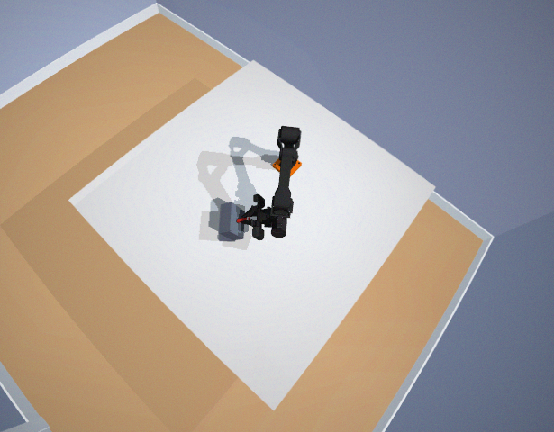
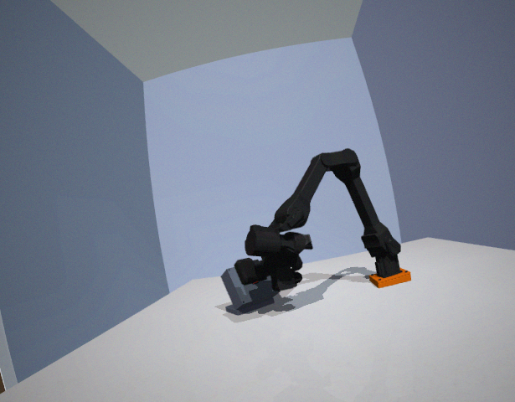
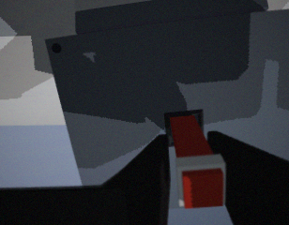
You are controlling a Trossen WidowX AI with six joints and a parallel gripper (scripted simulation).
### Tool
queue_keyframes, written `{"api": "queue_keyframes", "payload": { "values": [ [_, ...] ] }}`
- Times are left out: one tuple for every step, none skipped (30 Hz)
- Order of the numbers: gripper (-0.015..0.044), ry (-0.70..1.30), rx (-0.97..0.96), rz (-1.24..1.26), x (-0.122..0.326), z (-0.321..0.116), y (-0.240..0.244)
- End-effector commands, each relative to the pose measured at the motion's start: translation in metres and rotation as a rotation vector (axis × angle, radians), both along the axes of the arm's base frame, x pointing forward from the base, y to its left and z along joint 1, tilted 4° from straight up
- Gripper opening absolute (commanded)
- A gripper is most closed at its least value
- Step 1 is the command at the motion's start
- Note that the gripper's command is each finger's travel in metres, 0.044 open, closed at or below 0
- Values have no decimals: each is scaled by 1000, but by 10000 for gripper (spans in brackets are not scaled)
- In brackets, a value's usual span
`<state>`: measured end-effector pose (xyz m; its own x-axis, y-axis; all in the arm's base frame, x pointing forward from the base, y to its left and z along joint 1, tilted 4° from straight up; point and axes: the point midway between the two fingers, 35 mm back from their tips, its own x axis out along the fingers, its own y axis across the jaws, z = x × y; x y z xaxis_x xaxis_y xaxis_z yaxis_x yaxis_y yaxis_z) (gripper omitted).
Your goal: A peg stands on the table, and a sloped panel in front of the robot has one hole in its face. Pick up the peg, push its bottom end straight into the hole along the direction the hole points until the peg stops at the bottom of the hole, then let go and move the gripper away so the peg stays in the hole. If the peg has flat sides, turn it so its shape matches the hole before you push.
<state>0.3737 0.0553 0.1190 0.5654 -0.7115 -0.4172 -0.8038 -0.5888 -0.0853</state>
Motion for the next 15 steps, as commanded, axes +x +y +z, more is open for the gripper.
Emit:
{"api": "queue_keyframes", "payload": {
  "values": [
    [184, 0, 0, 0, 0, 0, 0],
    [210, 0, 0, 0, 0, 0, 0],
    [236, 0, 0, 0, 0, 0, 0],
    [262, 0, 0, 0, 0, 0, 0],
    [289, 0, 0, 0, 0, 0, 0],
    [315, 0, 0, 0, 0, 0, 0],
    [341, 0, 1, 0, 0, 0, 0],
    [367, 0, 1, 0, 0, 0, 1],
    [394, 1, 1, 0, -1, 0, 1],
    [420, 1, 1, 0, -1, 0, 2],
    [440, 2, 2, 0, -1, 1, 3],
    [440, 3, 3, 0, -2, 1, 4],
    [440, 3, 3, 0, -2, 1, 5],
    [440, 4, 4, 1, -3, 1, 6],
    [440, 5, 4, 1, -4, 2, 7]
  ]
}}
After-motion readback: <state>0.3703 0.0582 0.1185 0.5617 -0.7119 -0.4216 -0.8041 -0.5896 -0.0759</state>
